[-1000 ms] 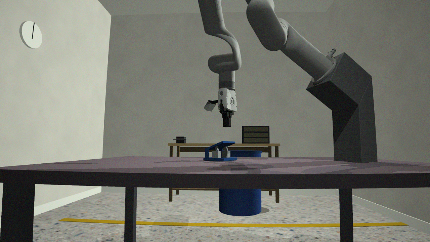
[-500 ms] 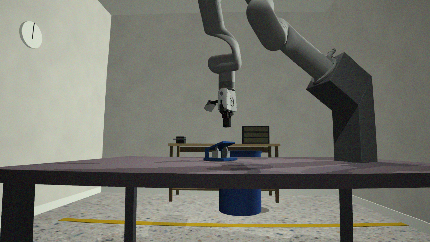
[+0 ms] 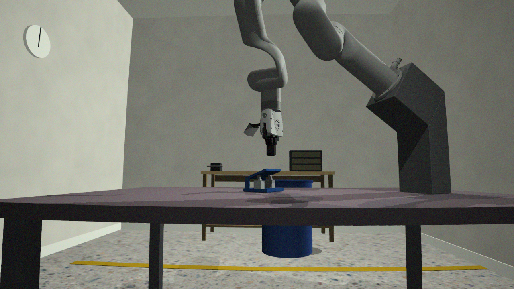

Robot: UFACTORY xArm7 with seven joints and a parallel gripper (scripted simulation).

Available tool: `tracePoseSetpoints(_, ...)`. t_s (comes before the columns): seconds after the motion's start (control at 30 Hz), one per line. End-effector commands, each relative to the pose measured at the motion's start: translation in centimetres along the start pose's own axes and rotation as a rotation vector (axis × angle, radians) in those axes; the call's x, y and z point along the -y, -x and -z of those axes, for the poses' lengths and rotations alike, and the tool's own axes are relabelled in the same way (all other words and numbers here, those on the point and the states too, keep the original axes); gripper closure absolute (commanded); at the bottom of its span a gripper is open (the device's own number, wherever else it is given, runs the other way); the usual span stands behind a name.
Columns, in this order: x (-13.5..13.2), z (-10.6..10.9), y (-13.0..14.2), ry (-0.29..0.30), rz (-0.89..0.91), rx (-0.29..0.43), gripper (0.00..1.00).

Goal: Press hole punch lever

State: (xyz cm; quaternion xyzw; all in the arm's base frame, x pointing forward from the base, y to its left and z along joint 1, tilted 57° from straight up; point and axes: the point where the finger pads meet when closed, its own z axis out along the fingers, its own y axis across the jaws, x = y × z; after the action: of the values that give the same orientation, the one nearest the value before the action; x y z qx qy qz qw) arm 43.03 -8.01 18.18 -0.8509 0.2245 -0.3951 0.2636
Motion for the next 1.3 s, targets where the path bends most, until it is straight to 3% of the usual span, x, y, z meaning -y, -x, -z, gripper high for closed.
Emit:
tracePoseSetpoints(0.0,-0.1,-0.8,-0.1,0.001,0.000,-0.003,1.00)
tracePoseSetpoints(0.73,-0.1,-4.1,-0.2,0.001,0.000,-0.003,1.00)
tracePoseSetpoints(1.27,-0.1,-4.6,-0.2,0.001,0.000,-0.003,1.00)
